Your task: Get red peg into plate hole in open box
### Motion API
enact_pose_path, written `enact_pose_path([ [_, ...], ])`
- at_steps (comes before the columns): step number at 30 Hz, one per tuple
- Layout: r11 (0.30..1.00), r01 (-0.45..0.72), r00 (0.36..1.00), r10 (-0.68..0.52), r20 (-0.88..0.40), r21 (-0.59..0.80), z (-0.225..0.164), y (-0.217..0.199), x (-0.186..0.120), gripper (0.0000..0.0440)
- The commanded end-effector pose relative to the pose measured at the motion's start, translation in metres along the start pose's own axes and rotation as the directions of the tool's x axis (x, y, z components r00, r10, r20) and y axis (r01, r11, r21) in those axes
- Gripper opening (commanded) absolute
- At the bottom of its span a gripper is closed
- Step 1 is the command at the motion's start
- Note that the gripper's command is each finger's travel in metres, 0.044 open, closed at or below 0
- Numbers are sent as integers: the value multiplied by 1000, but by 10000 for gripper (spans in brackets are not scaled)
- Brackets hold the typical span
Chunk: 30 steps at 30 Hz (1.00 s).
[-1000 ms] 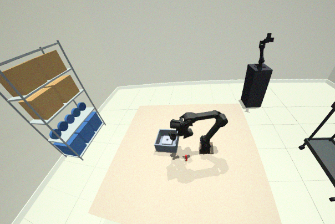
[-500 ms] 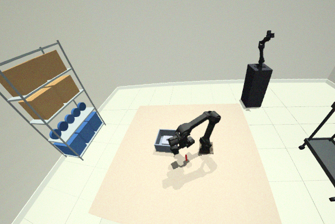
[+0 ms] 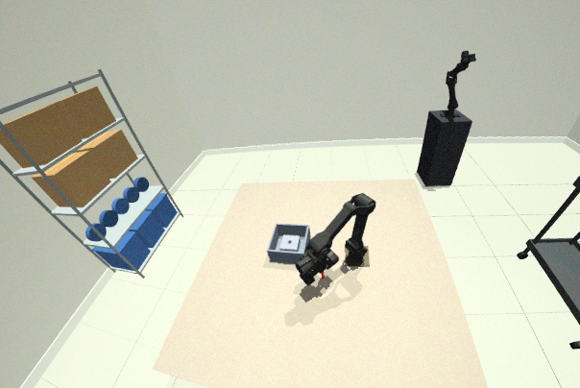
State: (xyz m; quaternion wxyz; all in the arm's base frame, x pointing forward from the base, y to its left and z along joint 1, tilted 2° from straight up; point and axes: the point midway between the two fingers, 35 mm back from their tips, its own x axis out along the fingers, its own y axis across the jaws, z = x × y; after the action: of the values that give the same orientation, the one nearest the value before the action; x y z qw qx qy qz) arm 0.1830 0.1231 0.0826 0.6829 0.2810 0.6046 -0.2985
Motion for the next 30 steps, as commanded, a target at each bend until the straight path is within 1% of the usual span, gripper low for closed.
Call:
enact_pose_path([
  [1, 1000, 12, 1000, -11, 23, -16, -3, -1, 19, 431],
  [3, 999, 15, 999, -14, 30, -29, -3, -1, 26, 420],
  [4, 999, 19, 999, -18, 32, -36, -4, -2, 29, 405],
  [9, 997, 54, 998, -52, 30, -58, -5, -7, 42, 277],
  [17, 993, 103, 994, -101, 28, -64, -3, -10, 49, 67],
  [20, 991, 119, 993, -117, 30, -68, -3, -10, 50, 3],
  [30, 993, 84, 988, -72, 139, -81, 29, -4, 3, 0],
])
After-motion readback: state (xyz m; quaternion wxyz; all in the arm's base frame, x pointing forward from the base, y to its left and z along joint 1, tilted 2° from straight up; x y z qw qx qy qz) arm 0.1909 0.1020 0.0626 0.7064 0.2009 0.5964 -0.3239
